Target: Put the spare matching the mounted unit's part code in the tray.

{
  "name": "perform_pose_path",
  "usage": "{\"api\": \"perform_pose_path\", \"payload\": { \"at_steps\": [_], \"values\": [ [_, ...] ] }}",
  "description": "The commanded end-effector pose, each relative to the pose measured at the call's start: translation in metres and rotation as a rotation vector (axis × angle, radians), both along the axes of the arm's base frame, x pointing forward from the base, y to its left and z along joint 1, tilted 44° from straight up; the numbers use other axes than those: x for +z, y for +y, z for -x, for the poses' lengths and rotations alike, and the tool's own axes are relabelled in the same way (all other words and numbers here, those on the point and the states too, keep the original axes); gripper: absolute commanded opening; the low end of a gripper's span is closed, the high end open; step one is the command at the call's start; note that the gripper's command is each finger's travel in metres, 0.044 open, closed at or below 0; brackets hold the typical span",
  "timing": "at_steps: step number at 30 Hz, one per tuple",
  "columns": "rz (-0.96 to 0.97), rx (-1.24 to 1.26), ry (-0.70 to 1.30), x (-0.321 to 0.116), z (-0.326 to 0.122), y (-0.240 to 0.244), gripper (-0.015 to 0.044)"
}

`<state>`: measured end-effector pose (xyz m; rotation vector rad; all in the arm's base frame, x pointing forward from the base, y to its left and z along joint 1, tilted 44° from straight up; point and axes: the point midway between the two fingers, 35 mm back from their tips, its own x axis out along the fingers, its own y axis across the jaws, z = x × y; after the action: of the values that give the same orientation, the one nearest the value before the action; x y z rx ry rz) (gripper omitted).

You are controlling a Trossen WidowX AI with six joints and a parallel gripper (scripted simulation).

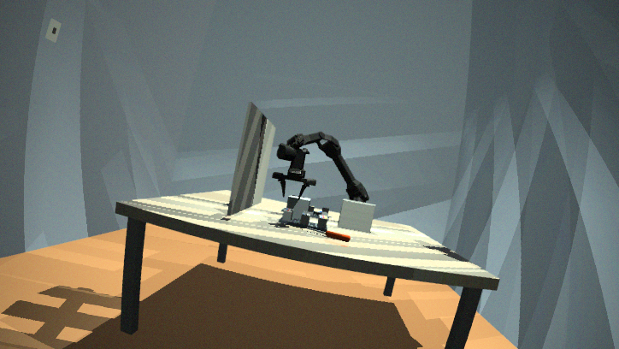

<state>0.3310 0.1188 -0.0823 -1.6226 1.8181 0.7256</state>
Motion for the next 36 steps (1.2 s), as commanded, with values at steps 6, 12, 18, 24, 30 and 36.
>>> {"api": "perform_pose_path", "payload": {
  "at_steps": [6,12,18,24,30,36],
  "values": [
    [0.001,0.008,-0.004,-0.004,-0.001,-0.004,0.0300],
    [0.001,0.008,-0.004,-0.011,-0.001,-0.009,0.0300],
    [0.001,0.008,-0.004,-0.018,0.000,-0.016,0.0300],
    [0.001,0.008,-0.004,-0.026,0.000,-0.023,0.0300],
    [0.002,0.008,-0.004,-0.033,0.001,-0.030,0.0300],
    [0.002,0.008,-0.004,-0.040,0.003,-0.037,0.0300]
  ]
}}
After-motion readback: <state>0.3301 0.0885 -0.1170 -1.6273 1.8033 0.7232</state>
